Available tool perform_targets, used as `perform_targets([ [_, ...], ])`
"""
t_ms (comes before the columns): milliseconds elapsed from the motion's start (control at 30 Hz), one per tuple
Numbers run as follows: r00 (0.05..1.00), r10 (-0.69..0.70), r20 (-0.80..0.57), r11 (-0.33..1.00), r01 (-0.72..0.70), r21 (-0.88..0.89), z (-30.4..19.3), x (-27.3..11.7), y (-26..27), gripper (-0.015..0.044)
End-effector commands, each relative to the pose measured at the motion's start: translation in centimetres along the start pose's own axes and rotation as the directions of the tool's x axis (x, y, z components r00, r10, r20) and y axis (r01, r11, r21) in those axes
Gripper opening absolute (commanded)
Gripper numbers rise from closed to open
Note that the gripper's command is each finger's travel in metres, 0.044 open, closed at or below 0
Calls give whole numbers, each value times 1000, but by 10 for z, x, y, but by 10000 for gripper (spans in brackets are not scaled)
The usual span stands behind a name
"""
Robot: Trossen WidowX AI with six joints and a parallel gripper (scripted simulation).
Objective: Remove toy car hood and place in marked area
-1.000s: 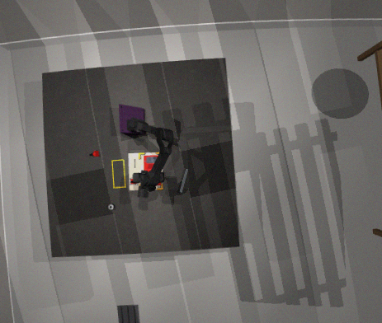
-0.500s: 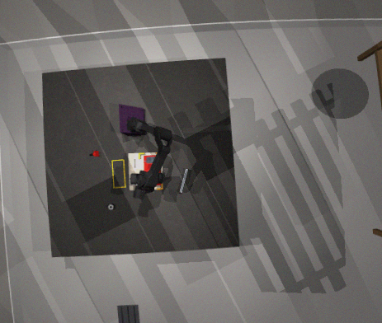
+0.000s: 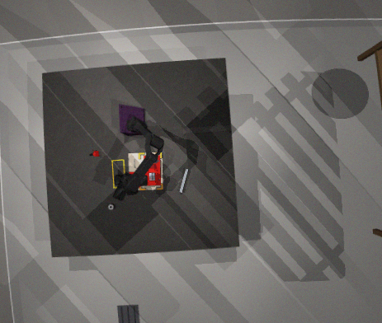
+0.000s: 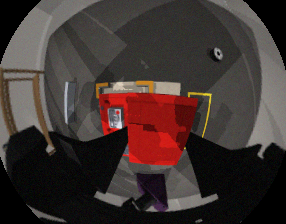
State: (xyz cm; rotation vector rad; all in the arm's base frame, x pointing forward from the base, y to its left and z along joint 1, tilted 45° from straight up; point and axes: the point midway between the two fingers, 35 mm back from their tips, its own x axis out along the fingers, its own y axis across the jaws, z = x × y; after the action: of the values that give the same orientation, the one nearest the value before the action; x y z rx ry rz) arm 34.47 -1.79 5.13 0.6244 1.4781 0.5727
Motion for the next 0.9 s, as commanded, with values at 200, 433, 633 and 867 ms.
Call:
perform_targets([
  [200, 1000, -20, -14, 1000, 19, -25, -7, -2, -70, 0],
  [433, 1000, -11, -24, 999, 10, -35, -19, -2, -115, 0],
  [633, 1000, 5, -29, 999, -6, -40, -29, 0, -143, 0],
  [867, 1000, 4, -29, 999, -6, -40, -29, 2, -143, 0],
])
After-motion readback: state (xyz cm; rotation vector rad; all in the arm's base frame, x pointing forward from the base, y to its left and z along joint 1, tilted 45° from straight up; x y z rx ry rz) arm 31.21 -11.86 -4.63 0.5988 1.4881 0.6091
